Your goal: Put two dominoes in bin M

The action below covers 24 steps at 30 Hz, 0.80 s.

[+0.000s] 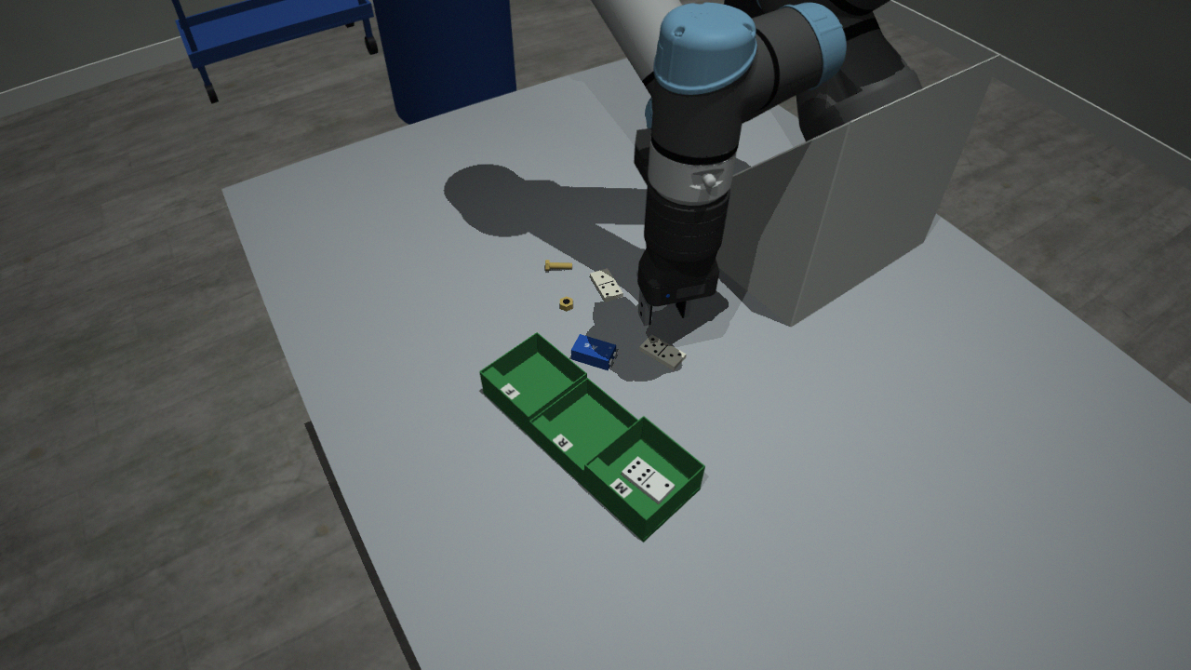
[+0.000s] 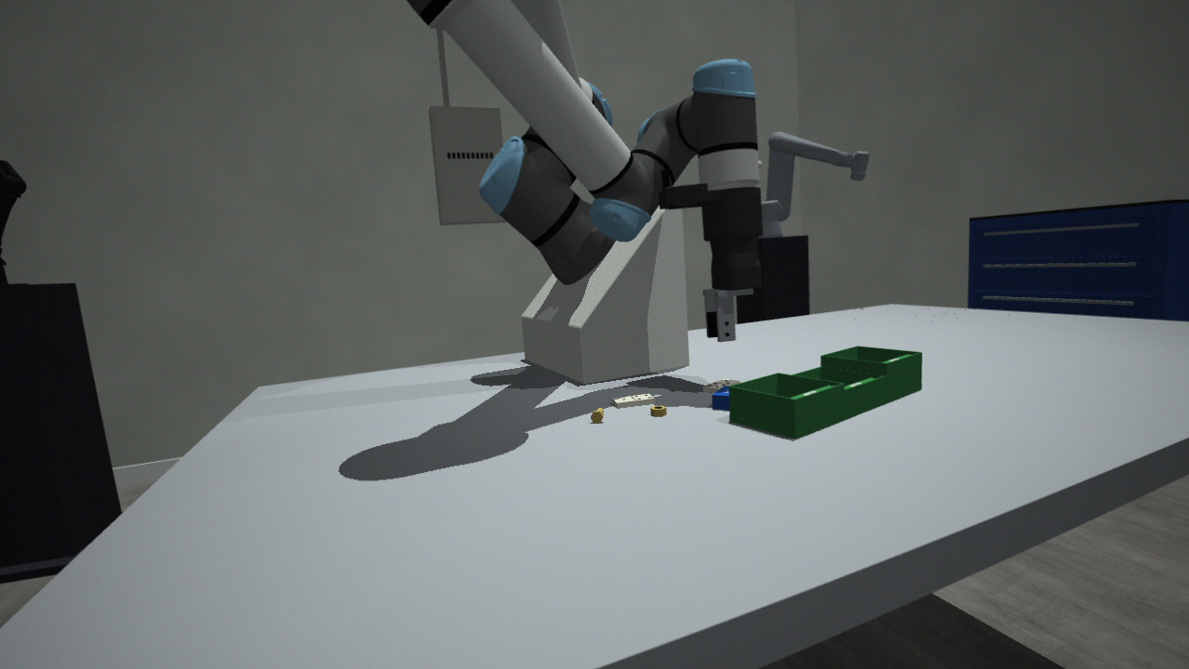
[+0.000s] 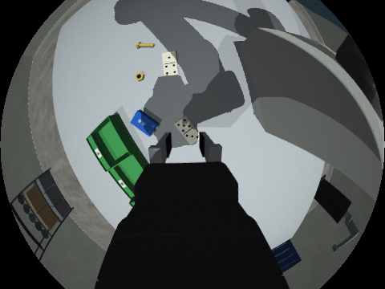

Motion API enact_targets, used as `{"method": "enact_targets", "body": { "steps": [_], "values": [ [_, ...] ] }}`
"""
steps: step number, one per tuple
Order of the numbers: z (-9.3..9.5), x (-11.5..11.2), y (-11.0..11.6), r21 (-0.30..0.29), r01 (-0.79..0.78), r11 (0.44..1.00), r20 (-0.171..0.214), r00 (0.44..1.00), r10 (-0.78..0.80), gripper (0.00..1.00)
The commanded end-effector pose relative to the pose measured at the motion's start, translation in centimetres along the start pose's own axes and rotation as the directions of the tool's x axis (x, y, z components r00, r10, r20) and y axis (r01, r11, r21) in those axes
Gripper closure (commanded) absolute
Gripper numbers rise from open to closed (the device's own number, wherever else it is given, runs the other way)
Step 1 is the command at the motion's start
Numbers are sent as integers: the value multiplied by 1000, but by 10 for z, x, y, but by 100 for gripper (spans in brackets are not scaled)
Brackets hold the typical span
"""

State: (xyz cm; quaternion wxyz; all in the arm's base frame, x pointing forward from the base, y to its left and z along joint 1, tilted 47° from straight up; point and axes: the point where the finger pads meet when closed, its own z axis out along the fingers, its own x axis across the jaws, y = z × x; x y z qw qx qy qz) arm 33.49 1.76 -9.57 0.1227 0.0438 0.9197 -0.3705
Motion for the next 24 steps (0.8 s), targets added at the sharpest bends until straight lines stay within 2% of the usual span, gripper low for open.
{"method": "enact_targets", "body": {
  "steps": [1, 3, 24],
  "values": [
    [0, 0, 0, 5, -157, 988, 0, 988, 157, 21],
    [0, 0, 0, 3, -205, 979, 1, 979, 205, 21],
    [0, 0, 0, 1, -181, 983, 2, 983, 181, 21]
  ]
}}
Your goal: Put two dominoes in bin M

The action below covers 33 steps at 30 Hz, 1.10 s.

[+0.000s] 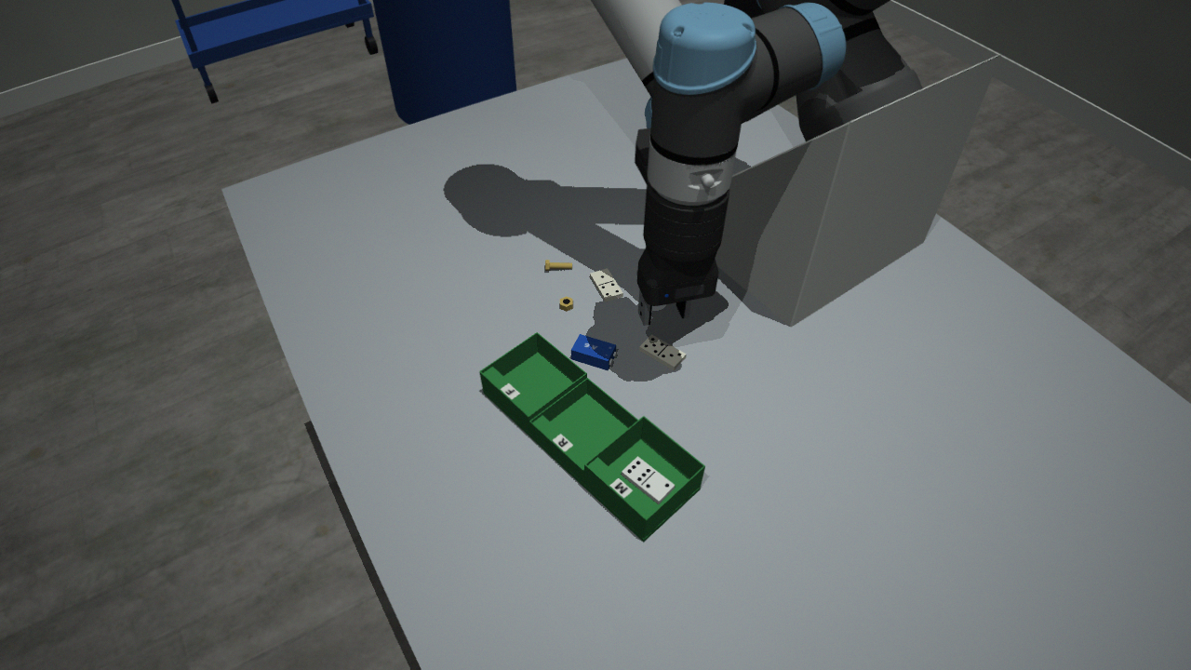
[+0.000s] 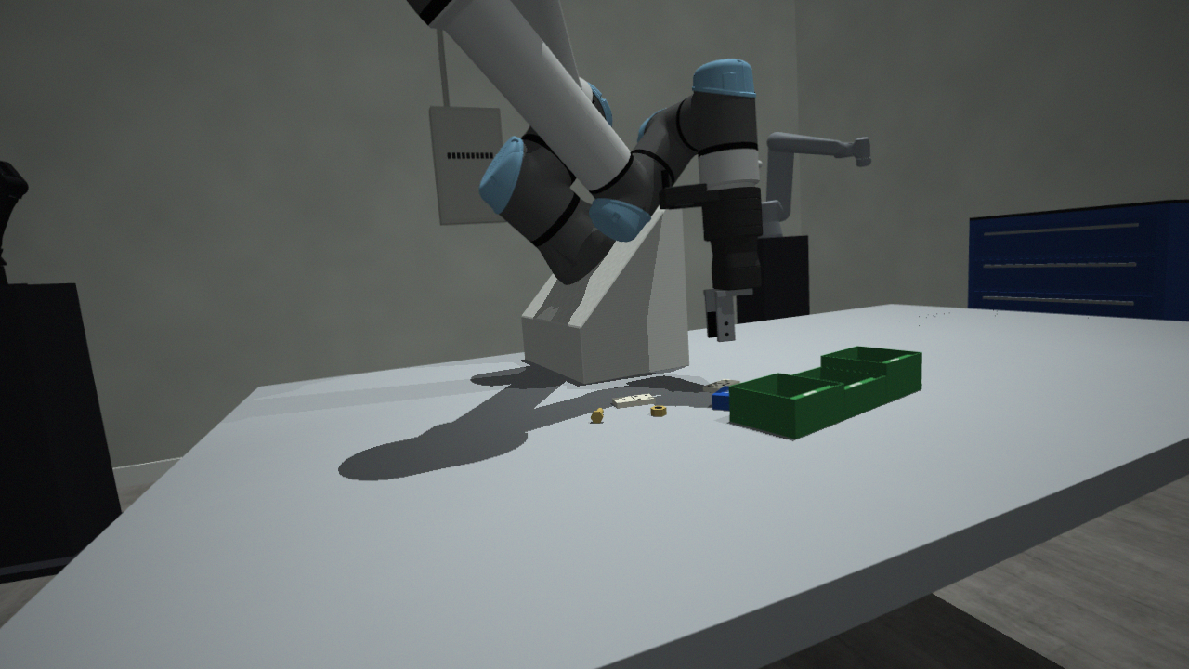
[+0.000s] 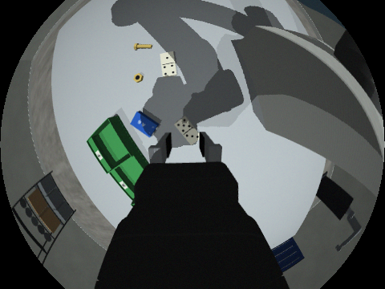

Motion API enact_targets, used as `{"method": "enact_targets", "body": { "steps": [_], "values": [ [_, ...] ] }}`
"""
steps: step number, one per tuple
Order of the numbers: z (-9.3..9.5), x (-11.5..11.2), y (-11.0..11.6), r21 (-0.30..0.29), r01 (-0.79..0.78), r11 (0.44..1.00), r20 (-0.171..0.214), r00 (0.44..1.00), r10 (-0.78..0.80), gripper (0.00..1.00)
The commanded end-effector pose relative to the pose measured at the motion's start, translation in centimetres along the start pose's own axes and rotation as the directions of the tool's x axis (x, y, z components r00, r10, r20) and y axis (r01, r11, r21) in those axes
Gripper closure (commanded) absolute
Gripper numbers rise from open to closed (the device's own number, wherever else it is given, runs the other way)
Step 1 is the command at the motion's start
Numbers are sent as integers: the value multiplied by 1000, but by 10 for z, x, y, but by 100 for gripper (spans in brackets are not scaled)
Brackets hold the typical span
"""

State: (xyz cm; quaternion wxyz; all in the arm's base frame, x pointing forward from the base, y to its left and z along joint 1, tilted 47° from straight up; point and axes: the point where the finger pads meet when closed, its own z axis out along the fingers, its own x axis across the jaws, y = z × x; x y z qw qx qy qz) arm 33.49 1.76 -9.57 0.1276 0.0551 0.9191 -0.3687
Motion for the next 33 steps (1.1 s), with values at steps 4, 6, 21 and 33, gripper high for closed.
{"method": "enact_targets", "body": {
  "steps": [4, 6, 21, 33],
  "values": [
    [0, 0, 0, 2, -157, 988, 2, 988, 157, 21],
    [0, 0, 0, 2, -157, 988, 2, 988, 157, 21],
    [0, 1, 0, 1, -157, 988, 2, 988, 156, 21],
    [0, 5, 0, 1, -157, 988, 2, 988, 156, 21]
  ]
}}
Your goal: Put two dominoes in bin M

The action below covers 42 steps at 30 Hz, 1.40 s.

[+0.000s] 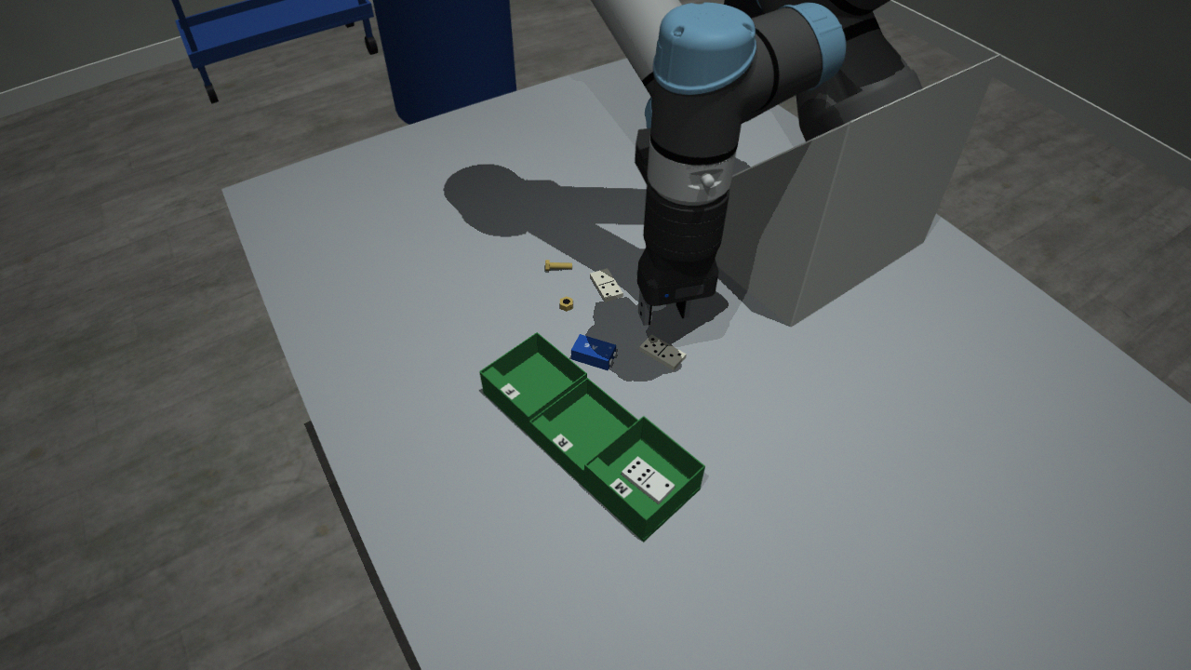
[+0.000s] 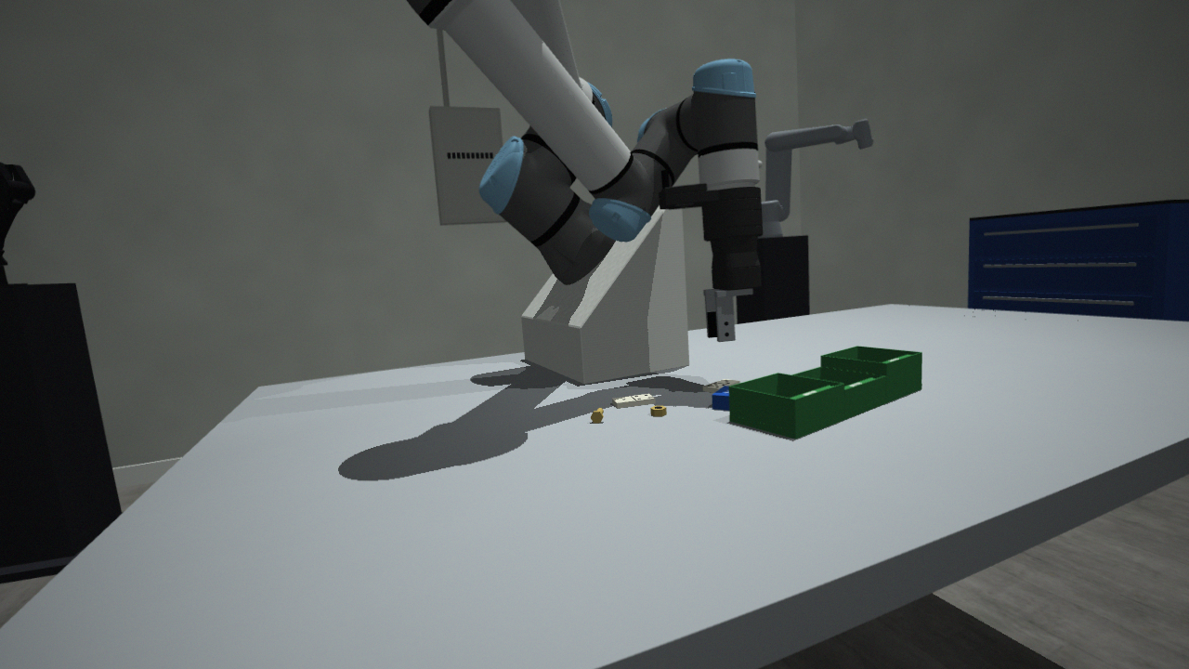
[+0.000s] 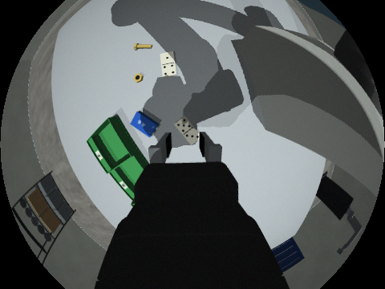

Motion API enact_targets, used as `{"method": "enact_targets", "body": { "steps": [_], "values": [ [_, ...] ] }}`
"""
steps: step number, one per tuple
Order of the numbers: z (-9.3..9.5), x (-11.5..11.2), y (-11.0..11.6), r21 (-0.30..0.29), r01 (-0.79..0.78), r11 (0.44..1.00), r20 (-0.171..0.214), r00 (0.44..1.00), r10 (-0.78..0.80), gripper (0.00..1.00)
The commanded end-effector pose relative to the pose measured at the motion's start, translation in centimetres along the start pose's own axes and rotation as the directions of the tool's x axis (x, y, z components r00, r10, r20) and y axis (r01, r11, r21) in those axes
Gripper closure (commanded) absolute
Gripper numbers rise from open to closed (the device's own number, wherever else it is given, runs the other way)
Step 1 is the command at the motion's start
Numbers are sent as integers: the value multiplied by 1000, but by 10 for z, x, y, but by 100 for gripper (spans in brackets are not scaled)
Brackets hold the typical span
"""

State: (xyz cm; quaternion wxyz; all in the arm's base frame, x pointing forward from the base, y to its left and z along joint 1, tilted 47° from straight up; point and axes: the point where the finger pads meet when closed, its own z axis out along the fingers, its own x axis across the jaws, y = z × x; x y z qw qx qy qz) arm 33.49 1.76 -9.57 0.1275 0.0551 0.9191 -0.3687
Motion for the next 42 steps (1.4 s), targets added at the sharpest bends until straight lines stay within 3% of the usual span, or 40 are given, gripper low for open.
{"method": "enact_targets", "body": {
  "steps": [1, 20, 22, 25, 42],
  "values": [
    [0, 5, 0, 1, -157, 988, 2, 988, 157, 21],
    [0, 12, 1, 1, -157, 988, 2, 988, 157, 21],
    [-1, -5, -1, 0, 0, 1000, 1, 1000, 0, 21],
    [-1, -5, -1, 0, 149, 989, 1, 989, -149, 21],
    [-1, -10, -2, 1, 329, 944, 0, 944, -329, 21]
  ]
}}
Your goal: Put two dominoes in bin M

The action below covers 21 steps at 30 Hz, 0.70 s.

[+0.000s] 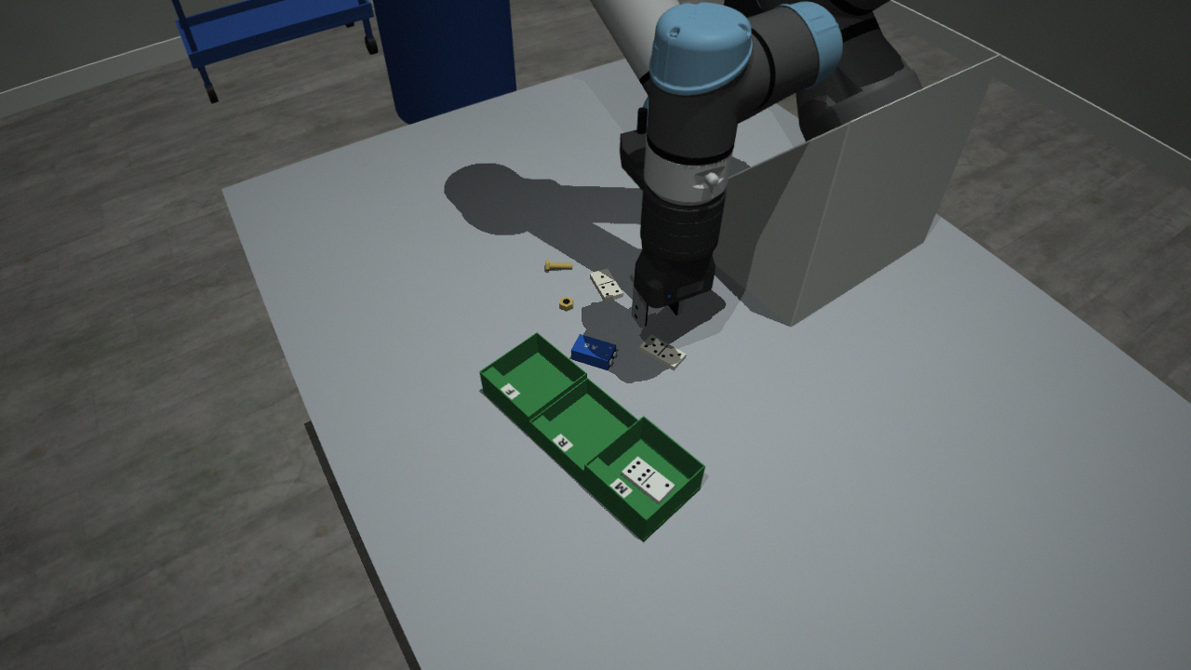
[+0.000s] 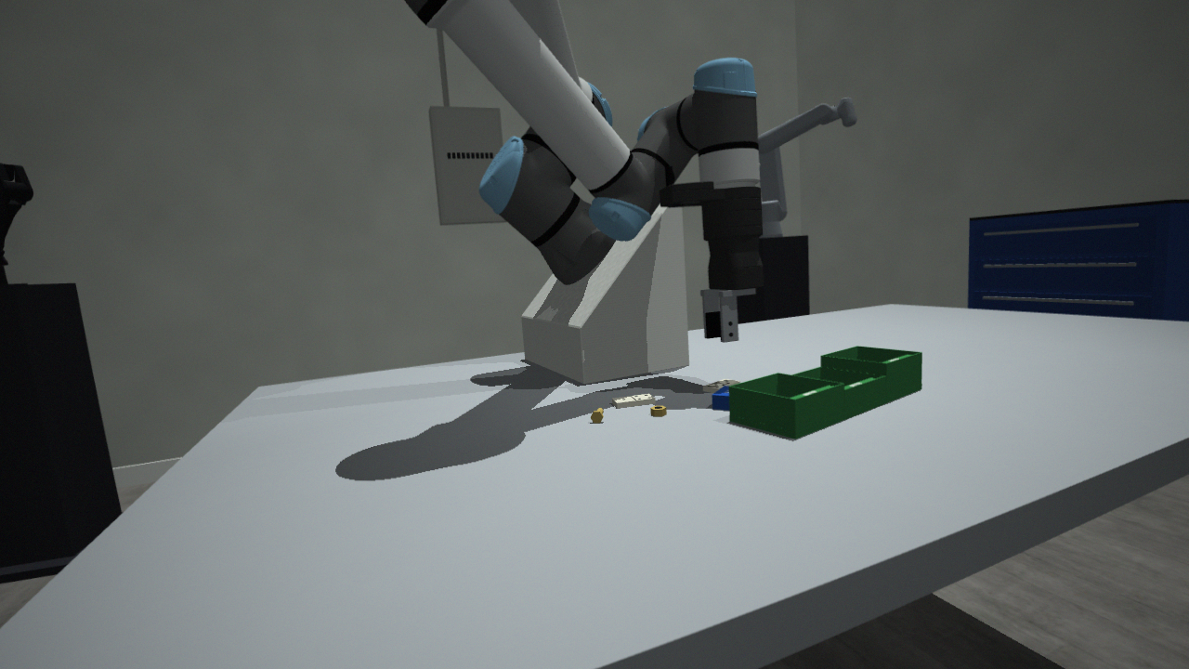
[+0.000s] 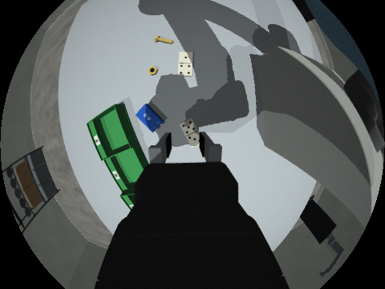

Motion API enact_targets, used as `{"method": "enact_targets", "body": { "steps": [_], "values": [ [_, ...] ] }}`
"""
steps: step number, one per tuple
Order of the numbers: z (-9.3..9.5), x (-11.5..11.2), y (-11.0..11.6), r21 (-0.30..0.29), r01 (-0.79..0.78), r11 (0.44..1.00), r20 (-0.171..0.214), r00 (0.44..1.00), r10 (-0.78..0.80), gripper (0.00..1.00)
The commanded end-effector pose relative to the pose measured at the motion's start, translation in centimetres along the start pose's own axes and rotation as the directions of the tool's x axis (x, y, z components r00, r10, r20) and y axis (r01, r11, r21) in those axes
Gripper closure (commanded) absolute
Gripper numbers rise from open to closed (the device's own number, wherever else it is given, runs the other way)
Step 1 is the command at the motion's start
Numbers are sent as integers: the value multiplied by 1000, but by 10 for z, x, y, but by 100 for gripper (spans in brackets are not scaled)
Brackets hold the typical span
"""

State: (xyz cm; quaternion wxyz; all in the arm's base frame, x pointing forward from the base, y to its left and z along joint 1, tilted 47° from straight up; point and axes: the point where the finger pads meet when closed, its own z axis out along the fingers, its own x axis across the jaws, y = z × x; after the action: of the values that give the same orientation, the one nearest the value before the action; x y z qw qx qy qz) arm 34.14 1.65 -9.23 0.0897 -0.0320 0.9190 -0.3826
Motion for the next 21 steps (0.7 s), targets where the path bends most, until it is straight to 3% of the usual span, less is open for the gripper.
{"method": "enact_targets", "body": {
  "steps": [1, 21],
  "values": [
    [0, -5, -2, -4, 156, 988, 5, 988, -156, 21],
    [0, -11, -3, -2, 395, 919, 3, 919, -395, 21]
  ]
}}
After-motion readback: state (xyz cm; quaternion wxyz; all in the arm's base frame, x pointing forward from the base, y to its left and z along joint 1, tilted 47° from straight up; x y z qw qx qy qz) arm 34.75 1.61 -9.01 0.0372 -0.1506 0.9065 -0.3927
